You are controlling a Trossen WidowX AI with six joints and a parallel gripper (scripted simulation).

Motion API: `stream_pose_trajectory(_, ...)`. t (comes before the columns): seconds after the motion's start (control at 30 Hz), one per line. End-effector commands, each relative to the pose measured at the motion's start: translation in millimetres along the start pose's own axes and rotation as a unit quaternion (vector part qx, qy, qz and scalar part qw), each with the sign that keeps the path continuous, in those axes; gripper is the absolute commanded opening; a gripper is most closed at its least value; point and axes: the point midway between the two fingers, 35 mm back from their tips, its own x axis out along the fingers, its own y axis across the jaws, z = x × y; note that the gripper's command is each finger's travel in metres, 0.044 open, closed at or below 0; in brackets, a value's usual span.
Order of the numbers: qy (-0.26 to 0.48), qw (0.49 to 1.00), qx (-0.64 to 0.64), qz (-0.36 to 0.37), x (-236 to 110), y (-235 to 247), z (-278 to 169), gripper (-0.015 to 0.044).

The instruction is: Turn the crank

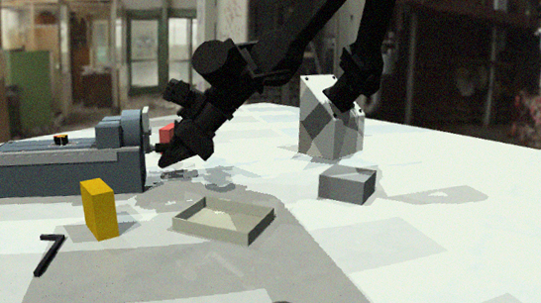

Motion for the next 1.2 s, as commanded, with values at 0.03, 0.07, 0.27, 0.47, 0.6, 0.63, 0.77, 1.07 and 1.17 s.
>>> stream_pose_trajectory(0.03, 0.002, 1.000, -0.005, 0.011, 0.5, 9.4, -0.7, 0.0000)
stream_pose_trajectory(0.07, 0.002, 1.000, -0.005, 0.011, 0.5, 9.4, -0.7, 0.0000)
stream_pose_trajectory(0.27, 0.000, 1.000, 0.000, 0.000, 0.0, 0.3, 0.0, 0.0000)
stream_pose_trajectory(0.47, 0.000, 1.000, 0.000, 0.000, 0.0, 0.3, 0.0, 0.0053)
stream_pose_trajectory(0.6, 0.000, 1.000, 0.000, 0.000, 0.0, 0.3, 0.0, 0.0158)
stream_pose_trajectory(0.63, 0.000, 1.000, 0.000, 0.000, 0.0, 0.3, 0.0, 0.0184)
stream_pose_trajectory(0.77, 0.000, 1.000, 0.000, 0.000, 0.0, 0.3, 0.0, 0.0289)
stream_pose_trajectory(1.07, 0.000, 1.000, 0.000, 0.000, -4.7, 0.4, 5.6, 0.0440)
stream_pose_trajectory(1.17, 0.000, 1.000, 0.000, -0.001, -14.8, 0.5, 16.8, 0.0440)
